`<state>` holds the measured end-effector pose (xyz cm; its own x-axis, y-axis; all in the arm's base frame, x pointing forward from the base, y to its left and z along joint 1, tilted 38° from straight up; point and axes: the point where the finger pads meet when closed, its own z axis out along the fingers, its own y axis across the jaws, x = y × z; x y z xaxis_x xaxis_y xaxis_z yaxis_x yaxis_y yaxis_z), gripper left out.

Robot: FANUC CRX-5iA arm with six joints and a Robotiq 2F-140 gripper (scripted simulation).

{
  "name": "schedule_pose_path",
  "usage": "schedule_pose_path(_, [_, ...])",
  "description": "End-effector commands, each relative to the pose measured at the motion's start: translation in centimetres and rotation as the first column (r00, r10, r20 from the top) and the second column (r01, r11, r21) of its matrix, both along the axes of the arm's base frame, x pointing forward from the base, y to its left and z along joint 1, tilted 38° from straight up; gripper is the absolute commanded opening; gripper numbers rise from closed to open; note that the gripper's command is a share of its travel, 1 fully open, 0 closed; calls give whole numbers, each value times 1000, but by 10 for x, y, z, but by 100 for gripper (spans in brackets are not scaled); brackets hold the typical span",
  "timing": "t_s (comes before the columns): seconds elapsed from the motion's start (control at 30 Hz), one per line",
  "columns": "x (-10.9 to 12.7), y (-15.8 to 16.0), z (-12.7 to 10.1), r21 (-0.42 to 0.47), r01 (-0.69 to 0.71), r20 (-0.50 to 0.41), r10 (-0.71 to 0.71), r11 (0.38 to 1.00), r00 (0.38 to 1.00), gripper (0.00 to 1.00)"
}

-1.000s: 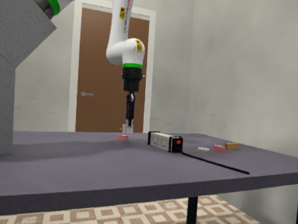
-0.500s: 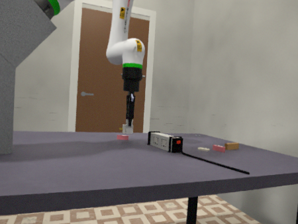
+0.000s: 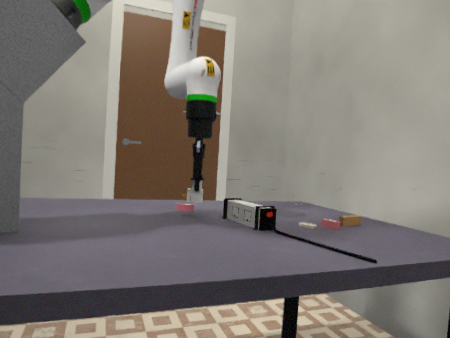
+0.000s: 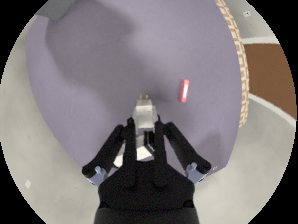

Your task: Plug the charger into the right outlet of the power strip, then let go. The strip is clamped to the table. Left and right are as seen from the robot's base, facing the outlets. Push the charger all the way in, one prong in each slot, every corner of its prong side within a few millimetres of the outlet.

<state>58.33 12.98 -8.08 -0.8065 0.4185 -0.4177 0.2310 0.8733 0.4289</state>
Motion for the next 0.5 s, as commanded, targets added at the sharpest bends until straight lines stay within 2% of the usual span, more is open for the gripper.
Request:
schedule_pose_path(0.0, [1,-52,-16,110,241,-93,-231,964,968,10])
schedule_pose_path(0.13, [-4,-108,-37,192,454,-183,-423,870,888,10])
schedule_pose_path(0.2, [-4,-108,-37,192,454,-183,-423,870,888,10])
schedule_pose_path(0.23, [-4,-118,-41,227,595,-252,-544,771,800,10])
schedule_pose_path(0.33, [2,-138,-45,256,698,-313,-626,669,714,10])
schedule_pose_path(0.47, [18,-151,-40,295,833,-426,-716,468,553,10])
